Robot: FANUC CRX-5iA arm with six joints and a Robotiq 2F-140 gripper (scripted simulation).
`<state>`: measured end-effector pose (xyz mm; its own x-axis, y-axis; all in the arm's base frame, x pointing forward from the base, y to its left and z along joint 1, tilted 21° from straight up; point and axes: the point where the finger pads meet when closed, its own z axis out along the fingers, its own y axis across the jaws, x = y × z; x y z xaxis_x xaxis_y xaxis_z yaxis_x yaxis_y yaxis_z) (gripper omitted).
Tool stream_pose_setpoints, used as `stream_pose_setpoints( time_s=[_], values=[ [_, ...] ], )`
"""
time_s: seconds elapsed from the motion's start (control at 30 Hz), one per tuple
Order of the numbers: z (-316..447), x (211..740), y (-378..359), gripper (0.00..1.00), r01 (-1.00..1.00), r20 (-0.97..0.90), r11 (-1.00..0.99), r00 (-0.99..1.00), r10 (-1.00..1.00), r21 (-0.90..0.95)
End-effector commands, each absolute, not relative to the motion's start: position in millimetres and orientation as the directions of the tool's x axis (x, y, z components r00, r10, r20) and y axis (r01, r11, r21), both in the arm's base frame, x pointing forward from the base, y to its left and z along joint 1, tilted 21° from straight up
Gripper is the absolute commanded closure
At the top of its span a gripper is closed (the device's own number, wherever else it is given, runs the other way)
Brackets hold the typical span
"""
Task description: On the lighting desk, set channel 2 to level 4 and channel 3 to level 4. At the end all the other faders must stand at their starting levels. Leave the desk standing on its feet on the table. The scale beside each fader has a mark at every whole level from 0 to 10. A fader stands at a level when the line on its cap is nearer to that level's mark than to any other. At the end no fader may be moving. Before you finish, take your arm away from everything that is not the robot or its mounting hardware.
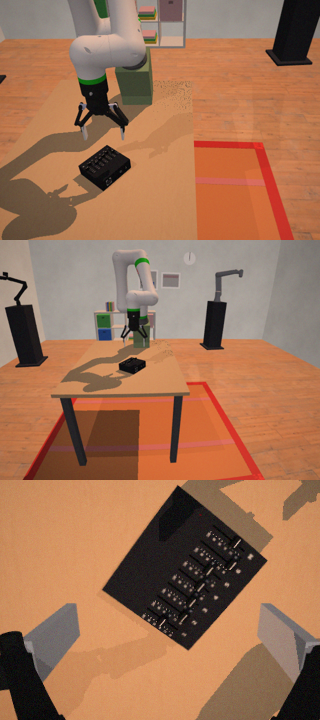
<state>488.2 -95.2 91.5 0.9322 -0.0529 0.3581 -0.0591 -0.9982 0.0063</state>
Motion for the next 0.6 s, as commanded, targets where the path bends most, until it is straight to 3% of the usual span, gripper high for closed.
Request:
stream_pose_setpoints(
  time_s=[0.0,0.57],
  values=[
    [95.8,495.1,-115.4,0.0,-0.097,0.359,-0.995,0.928,-0.096,-0.016],
    [94.2,494.7,-118.6,0.0,-0.076,0.36,-0.997,0.93,-0.073,-0.006]
  ],
)
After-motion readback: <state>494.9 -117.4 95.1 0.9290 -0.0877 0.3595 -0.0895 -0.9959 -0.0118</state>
